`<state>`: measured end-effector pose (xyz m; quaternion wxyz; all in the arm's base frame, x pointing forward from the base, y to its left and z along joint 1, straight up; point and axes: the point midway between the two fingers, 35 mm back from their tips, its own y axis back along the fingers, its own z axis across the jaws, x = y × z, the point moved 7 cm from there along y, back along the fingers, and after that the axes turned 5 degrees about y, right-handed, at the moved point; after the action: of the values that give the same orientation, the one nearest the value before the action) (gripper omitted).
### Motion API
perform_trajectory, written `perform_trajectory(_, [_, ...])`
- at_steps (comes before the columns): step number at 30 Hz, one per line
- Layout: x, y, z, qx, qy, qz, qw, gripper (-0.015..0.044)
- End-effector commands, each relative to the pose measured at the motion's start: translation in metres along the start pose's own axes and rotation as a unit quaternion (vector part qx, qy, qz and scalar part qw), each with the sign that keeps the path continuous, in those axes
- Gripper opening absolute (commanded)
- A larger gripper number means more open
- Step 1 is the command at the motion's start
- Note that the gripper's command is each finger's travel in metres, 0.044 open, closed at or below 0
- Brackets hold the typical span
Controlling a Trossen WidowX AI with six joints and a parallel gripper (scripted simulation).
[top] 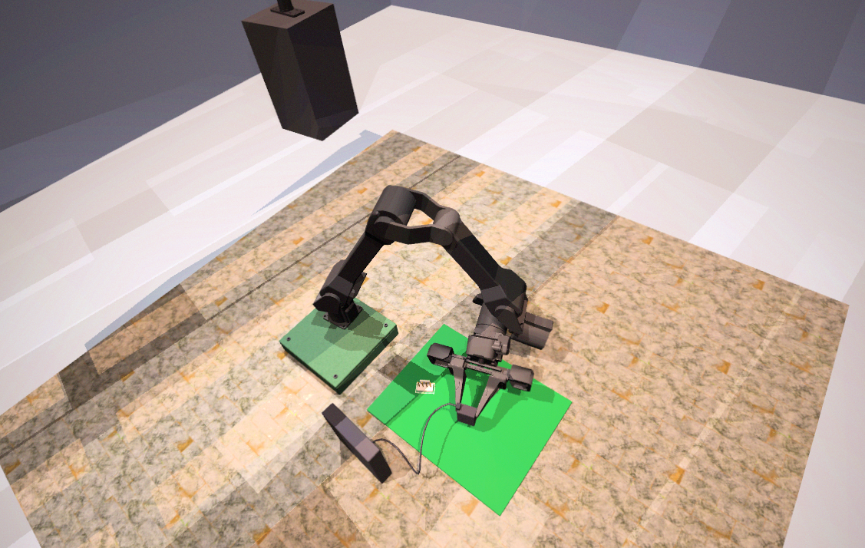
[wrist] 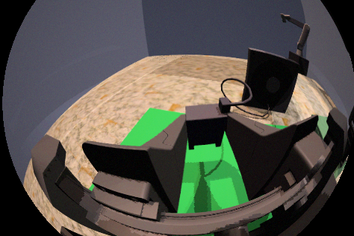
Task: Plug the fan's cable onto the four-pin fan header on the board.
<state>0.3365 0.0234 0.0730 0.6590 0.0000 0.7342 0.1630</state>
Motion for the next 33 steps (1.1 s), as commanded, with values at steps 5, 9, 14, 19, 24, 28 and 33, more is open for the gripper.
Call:
perform_trajectory(5, [0.0053, 0.0061, -0.0024, -0.020, -0.006, -0.037, 0.999, 0.0000])
perform_trajectory(9, [0.0018, 0.0064, -0.0016, -0.017, -0.006, -0.032, 0.999, 0.0000])
perform_trajectory(14, [-0.0018, 0.0066, -0.0010, -0.015, -0.005, -0.026, 1.000, 0.0000])
perform_trajectory(19, [-0.0019, 0.0067, -0.0010, -0.015, -0.005, -0.026, 1.000, 0.0000])
perform_trajectory(24, [-0.0047, 0.0074, -0.0021, -0.016, -0.005, -0.028, 0.999, 0.0000])
perform_trajectory(28, [-0.0047, 0.0074, -0.0021, -0.016, -0.005, -0.028, 0.999, 0.0000])
perform_trajectory(33, [-0.0035, 0.0070, -0.0020, -0.016, -0.005, -0.028, 0.999, 0.0000])
